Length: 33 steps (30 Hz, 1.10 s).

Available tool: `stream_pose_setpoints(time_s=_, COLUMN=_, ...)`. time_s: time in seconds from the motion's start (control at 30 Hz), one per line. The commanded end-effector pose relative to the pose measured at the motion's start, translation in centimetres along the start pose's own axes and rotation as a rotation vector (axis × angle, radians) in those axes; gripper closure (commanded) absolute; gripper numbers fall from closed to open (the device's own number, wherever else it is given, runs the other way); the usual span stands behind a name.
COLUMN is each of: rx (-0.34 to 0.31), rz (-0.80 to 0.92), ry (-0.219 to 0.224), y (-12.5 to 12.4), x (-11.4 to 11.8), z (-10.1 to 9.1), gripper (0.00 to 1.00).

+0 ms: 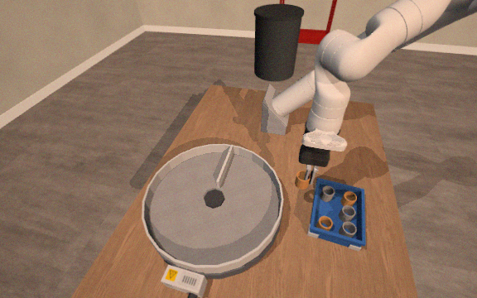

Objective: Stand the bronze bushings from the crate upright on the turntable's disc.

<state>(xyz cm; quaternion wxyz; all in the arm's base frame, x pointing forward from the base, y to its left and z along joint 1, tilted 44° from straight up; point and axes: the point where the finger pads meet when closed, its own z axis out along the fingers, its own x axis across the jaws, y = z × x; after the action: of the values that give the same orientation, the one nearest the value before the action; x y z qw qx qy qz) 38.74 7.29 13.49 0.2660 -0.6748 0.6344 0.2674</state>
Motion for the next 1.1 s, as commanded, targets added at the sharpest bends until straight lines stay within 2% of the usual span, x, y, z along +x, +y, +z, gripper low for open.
stream_pose_setpoints(time_s=0.0, rx=-0.002, rz=0.013, ry=0.004, y=0.3, x=3.8, z=0.0, gripper=1.0)
stream_pose_setpoints(time_s=0.03, rx=-0.002, rz=0.013, ry=0.005, y=0.4, x=4.7, z=0.0, gripper=1.0)
stream_pose_setpoints(time_s=0.1, rx=-0.002, rz=0.013, ry=0.005, y=0.4, x=4.7, z=0.0, gripper=1.0)
stream_pose_setpoints(time_s=0.4, rx=-0.002, rz=0.013, ry=0.005, y=1.3, x=12.7, z=-0.1, gripper=1.0)
stream_pose_setpoints(time_s=0.6, rx=-0.002, rz=0.013, ry=0.006, y=1.7, x=16.5, z=-0.1, gripper=1.0)
stream_pose_setpoints(time_s=0.67, rx=-0.002, rz=0.013, ry=0.006, y=1.7, x=16.5, z=-0.1, gripper=1.0)
stream_pose_setpoints(time_s=0.87, rx=-0.002, rz=0.013, ry=0.006, y=1.9, x=18.6, z=-0.1, gripper=1.0)
stream_pose_setpoints(time_s=1.07, rx=-0.003, rz=0.014, ry=0.005, y=2.0, x=19.2, z=-0.1, gripper=1.0)
